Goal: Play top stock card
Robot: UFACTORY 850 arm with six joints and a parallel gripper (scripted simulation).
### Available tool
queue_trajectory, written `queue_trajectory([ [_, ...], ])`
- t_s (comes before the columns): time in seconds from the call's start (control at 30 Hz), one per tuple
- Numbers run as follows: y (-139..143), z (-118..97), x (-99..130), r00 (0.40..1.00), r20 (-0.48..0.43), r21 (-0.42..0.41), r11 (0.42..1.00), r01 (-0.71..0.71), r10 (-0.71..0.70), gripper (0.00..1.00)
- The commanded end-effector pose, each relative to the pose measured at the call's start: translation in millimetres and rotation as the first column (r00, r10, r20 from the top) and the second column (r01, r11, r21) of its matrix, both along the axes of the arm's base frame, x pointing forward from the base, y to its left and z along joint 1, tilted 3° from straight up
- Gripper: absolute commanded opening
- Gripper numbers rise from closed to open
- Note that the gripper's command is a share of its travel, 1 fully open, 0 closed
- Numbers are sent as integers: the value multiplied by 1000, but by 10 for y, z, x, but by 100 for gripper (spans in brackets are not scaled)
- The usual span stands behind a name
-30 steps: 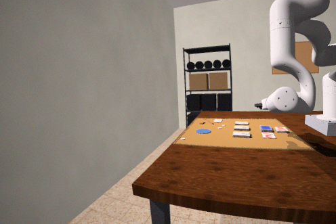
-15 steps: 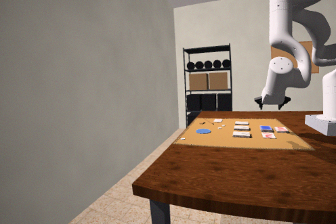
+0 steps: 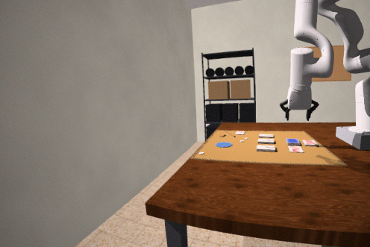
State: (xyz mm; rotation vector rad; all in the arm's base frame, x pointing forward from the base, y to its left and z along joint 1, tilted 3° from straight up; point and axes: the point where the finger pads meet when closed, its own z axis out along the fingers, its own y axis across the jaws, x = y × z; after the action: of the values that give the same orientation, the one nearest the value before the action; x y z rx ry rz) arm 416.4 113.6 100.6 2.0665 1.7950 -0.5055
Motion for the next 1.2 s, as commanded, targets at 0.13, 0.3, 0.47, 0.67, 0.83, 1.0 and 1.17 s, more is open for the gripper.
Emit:
queue_trajectory([
  [0.13,6,4,-1,999,34,257,966,-13,4,100],
  [0.3,9,6,-2,999,48,354,935,-20,4,100],
  [0.47,12,3,-9,999,49,385,923,-22,3,100],
  [0.67,11,5,-3,998,58,425,905,-27,2,100],
  [0.83,7,8,4,998,64,441,897,-30,2,100],
  [1.0,5,9,7,998,66,446,895,-31,1,100],
  [1.17,5,9,8,998,67,447,894,-31,1,100],
])
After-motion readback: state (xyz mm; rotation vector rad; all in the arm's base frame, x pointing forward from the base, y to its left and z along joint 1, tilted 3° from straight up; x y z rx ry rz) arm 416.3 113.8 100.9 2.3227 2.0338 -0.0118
